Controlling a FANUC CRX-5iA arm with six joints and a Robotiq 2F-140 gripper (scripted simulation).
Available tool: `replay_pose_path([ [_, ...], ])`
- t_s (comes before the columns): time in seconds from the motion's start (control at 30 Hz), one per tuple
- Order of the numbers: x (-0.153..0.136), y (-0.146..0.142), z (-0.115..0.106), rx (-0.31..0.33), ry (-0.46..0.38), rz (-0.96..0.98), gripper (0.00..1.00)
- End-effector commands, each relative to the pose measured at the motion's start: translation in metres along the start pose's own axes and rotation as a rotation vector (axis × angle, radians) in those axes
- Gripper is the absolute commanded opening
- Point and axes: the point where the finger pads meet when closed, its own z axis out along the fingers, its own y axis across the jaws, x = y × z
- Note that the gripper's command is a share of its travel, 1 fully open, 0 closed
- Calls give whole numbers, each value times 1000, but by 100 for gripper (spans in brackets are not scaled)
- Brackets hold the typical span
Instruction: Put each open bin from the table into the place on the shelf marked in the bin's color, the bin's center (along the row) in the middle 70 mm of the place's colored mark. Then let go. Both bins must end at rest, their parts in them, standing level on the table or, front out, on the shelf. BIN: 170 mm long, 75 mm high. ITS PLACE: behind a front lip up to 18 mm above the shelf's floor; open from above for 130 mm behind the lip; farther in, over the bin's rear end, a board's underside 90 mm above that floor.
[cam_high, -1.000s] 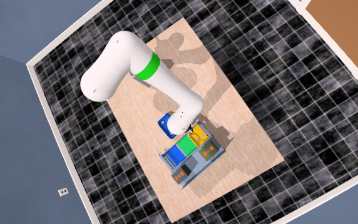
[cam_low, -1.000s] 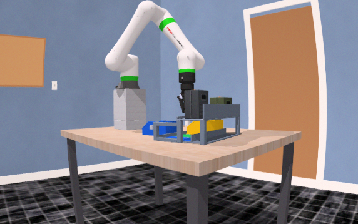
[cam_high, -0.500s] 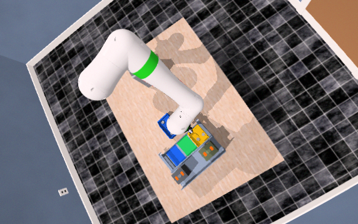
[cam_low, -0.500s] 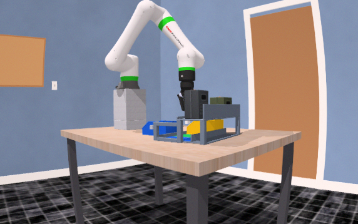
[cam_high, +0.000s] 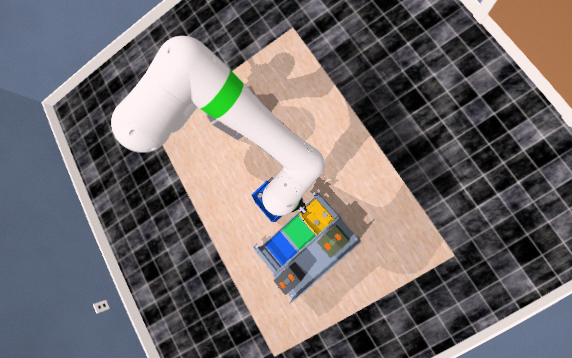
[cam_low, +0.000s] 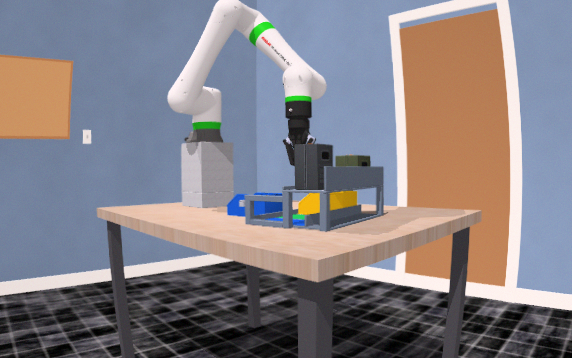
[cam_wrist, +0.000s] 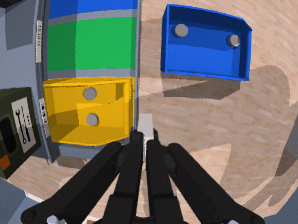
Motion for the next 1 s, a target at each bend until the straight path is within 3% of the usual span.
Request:
replay_pose_path([
  [0.0, 0, 0, -8, 0, 0, 0, 0],
  [0.77, 2, 3, -12, 0, 0, 45, 0],
  [0.97, 14, 17, -20, 0, 0, 284, 0],
])
